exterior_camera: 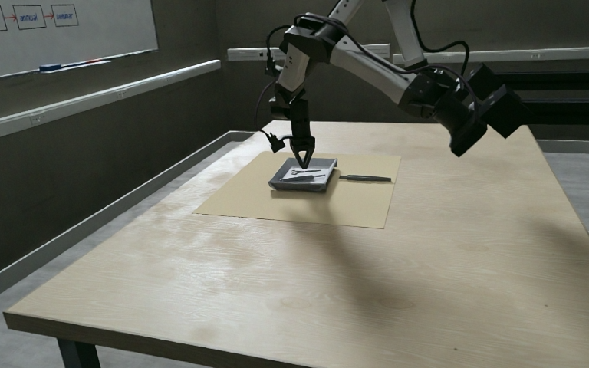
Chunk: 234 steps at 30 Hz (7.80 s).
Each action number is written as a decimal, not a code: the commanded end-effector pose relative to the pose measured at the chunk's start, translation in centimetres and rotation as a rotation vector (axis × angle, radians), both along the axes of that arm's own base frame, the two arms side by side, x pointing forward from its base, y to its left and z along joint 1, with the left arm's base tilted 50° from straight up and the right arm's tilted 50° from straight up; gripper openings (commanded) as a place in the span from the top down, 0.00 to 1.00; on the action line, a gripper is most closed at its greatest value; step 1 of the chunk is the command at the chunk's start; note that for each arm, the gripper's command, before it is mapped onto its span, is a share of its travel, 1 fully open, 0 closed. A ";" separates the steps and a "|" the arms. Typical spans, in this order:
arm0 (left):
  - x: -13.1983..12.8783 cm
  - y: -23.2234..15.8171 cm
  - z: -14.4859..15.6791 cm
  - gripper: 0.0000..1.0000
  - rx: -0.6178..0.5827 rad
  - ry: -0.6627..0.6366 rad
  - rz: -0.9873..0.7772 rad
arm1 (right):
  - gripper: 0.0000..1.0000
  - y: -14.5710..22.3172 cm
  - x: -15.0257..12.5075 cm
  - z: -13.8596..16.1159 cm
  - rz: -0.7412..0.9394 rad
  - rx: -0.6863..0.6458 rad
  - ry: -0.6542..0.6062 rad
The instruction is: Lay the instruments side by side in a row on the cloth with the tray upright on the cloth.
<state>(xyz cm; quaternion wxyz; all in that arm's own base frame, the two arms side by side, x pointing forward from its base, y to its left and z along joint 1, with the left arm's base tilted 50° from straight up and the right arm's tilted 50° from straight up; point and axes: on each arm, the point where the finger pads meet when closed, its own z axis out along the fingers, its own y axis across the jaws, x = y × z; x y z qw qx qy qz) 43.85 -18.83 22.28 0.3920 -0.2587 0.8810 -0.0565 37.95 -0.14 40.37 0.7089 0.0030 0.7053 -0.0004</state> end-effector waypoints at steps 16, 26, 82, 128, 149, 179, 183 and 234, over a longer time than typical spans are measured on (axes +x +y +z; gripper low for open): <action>2.7 0.0 -2.0 0.73 -0.007 -0.018 -0.009 | 0.67 0.3 -1.0 1.5 0.005 0.006 -0.042; 2.6 -0.8 -0.9 0.73 -0.015 -0.045 -0.024 | 0.67 0.3 -1.0 1.5 0.005 0.006 -0.042; -1.2 -0.2 2.5 1.00 -0.024 -0.050 -0.011 | 0.67 0.3 -1.0 1.5 0.005 0.006 -0.042; -5.8 0.6 2.6 1.00 -0.045 -0.074 -0.013 | 0.67 0.3 -1.0 1.5 0.005 0.006 -0.042; -9.0 -1.0 -5.6 1.00 0.080 -0.087 -0.134 | 0.67 0.3 -1.0 1.5 0.005 0.006 -0.042; -12.2 -11.3 -14.5 1.00 0.304 -0.028 -0.405 | 0.67 0.3 -1.0 1.5 0.005 0.006 -0.042; -10.6 -10.7 -14.4 1.00 0.293 -0.044 -0.380 | 0.67 0.3 -1.0 1.5 0.005 0.006 -0.042; -8.3 -11.4 -15.0 0.73 0.274 -0.083 -0.387 | 0.67 0.3 -1.0 1.5 0.005 0.006 -0.042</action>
